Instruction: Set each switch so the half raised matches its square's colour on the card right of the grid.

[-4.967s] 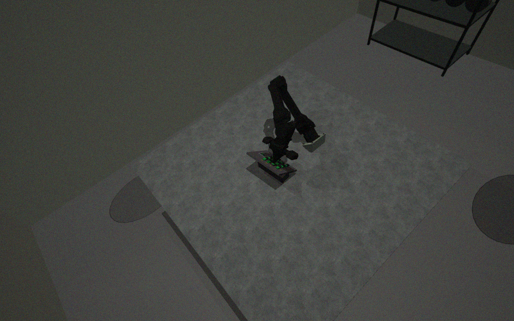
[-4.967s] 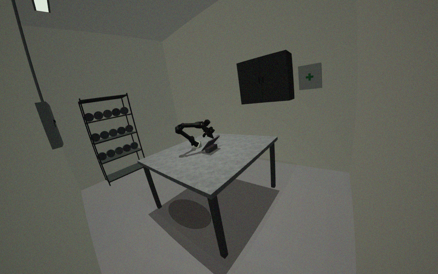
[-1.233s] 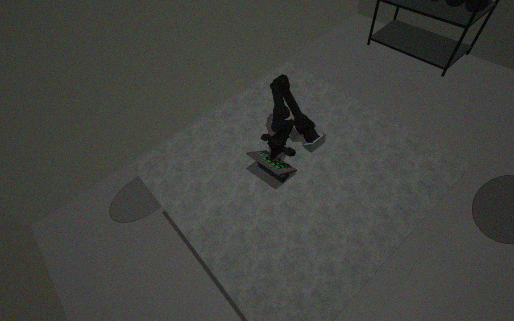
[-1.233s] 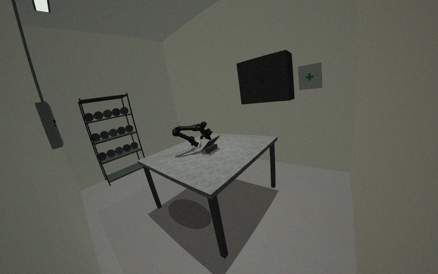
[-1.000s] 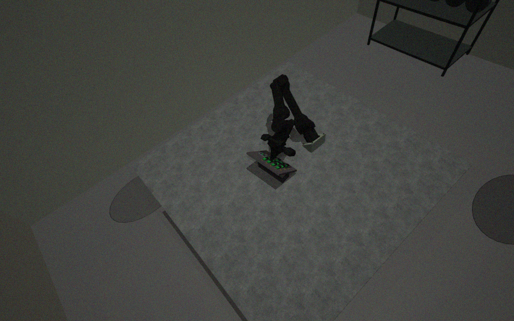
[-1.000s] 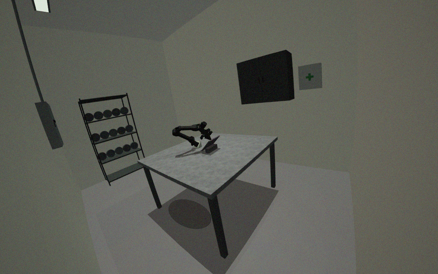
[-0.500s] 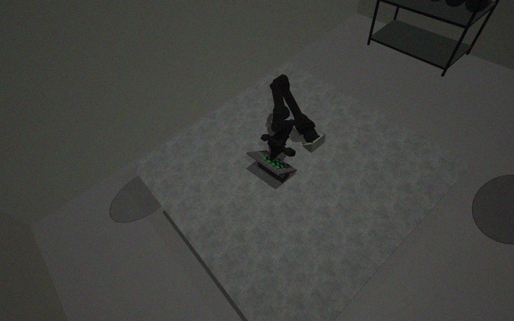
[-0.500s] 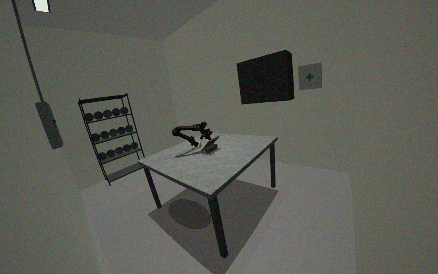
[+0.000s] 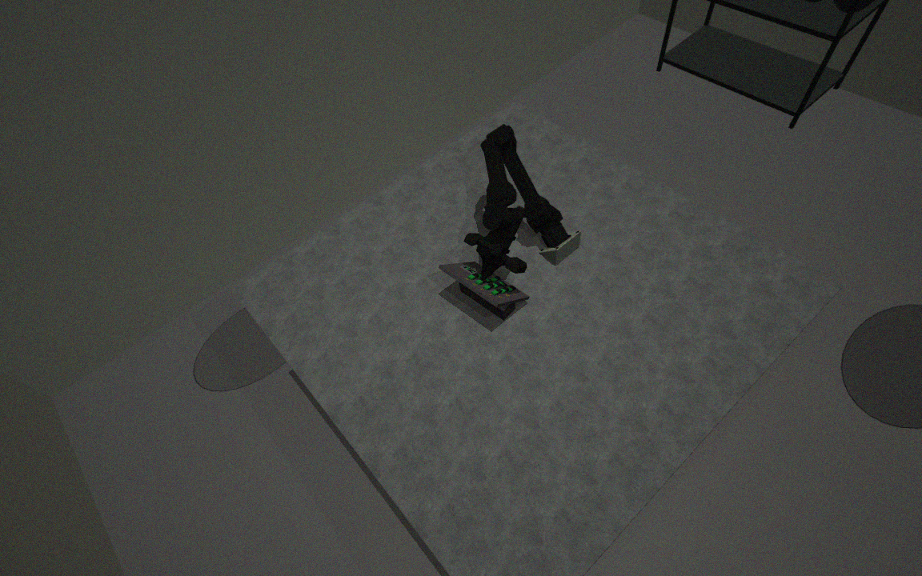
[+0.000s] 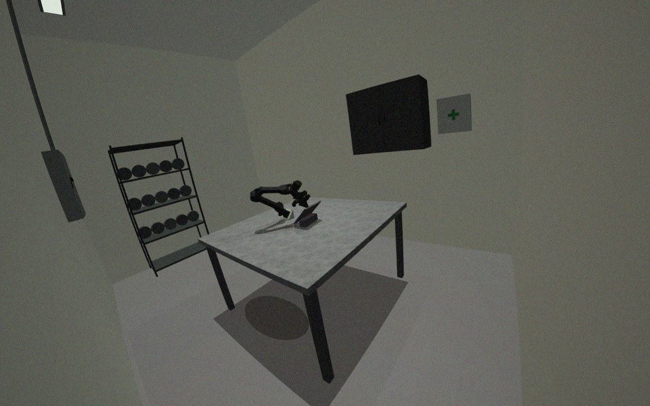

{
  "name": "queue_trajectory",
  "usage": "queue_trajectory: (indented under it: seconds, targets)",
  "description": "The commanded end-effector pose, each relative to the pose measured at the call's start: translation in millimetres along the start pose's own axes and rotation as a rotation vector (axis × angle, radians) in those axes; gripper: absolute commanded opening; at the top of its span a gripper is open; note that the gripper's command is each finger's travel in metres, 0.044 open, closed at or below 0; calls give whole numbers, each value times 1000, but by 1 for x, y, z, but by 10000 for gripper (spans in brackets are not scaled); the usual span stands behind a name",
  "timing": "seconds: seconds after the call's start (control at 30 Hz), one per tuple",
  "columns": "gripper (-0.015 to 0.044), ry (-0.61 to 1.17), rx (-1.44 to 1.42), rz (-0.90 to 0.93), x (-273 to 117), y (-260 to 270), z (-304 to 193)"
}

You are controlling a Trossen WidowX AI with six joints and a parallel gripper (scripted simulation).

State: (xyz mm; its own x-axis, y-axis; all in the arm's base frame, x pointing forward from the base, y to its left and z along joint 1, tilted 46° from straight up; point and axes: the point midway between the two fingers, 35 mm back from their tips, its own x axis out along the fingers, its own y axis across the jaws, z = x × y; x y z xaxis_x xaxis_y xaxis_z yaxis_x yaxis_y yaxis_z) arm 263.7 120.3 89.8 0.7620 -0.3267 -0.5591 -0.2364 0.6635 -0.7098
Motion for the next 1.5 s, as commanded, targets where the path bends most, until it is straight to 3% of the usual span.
queue_trajectory:
  seconds: [0.0,0.67,0.93,1.13,1.33,1.47]
  targets:
    - [0,1,-5,3,1,1,0]
    - [0,1,-5,3,4,1,0]
    - [0,29,-7,6,-59,2,2]
    - [0,29,-7,5,-61,2,2]
    - [0,30,-5,8,-63,57,-36]
    - [0,29,-5,7,-63,59,-38]
